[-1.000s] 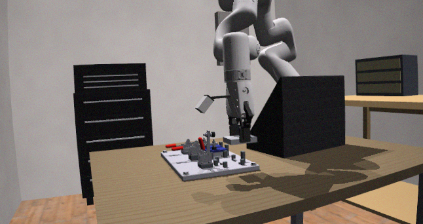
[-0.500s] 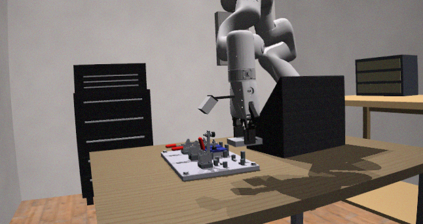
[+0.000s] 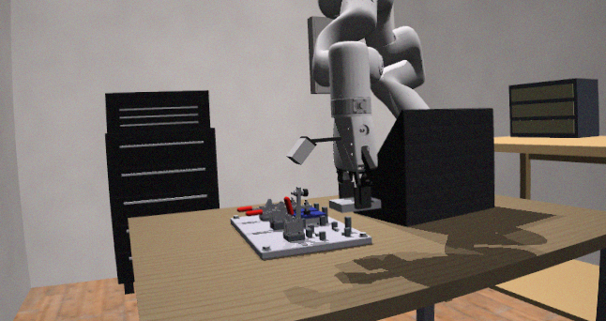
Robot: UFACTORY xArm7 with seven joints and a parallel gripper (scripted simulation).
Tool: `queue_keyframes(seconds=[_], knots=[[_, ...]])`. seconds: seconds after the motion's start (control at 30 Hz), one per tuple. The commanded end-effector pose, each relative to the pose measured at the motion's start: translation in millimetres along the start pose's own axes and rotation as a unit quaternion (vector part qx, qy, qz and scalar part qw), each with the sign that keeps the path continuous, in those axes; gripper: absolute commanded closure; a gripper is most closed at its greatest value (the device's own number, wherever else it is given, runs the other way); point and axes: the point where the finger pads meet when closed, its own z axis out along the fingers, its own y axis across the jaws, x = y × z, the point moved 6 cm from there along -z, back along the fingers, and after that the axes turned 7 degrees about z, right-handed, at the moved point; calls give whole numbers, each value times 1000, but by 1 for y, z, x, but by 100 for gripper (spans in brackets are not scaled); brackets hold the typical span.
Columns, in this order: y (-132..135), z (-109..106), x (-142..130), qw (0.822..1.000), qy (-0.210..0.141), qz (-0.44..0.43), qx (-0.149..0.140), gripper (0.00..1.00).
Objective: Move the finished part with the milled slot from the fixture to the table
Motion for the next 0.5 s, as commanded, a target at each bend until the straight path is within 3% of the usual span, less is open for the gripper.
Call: queue_keyframes(seconds=[0.0,0.47], knots=[[-7,-2,0,1000,1,0,2,100],[-10,-2,0,1000,1,0,2,100]])
